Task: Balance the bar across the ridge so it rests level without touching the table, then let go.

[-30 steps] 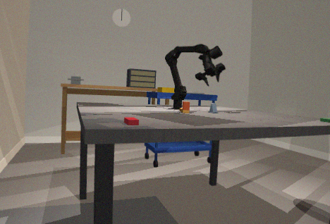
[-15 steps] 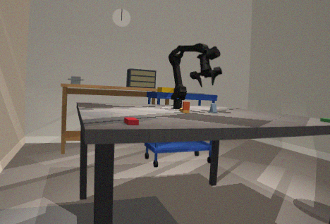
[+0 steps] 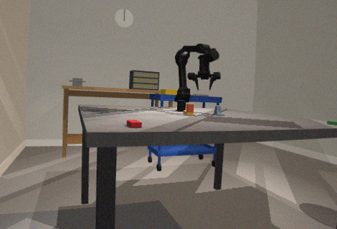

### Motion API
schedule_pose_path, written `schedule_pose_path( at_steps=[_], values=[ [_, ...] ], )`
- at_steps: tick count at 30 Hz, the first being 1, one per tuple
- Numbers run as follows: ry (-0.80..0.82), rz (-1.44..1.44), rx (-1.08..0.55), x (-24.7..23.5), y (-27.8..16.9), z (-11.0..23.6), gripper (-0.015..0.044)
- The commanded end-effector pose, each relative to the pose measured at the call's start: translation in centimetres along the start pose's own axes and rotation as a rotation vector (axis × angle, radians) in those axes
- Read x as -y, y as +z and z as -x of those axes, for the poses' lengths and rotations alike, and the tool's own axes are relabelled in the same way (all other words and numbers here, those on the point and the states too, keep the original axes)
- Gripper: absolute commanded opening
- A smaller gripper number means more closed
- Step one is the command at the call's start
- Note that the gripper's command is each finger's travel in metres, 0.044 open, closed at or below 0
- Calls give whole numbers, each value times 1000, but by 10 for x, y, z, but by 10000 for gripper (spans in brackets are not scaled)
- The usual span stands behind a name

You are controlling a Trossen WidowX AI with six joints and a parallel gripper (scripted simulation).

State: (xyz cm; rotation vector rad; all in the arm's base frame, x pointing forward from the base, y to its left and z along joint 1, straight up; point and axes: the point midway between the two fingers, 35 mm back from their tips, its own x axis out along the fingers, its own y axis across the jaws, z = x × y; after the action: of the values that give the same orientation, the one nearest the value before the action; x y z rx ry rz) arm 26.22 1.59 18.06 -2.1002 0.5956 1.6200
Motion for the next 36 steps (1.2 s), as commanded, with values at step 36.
schedule_pose_path(
  at_steps=[36],
  values=[
    [27,306,216,-82,-30,-73,315]
  ],
)
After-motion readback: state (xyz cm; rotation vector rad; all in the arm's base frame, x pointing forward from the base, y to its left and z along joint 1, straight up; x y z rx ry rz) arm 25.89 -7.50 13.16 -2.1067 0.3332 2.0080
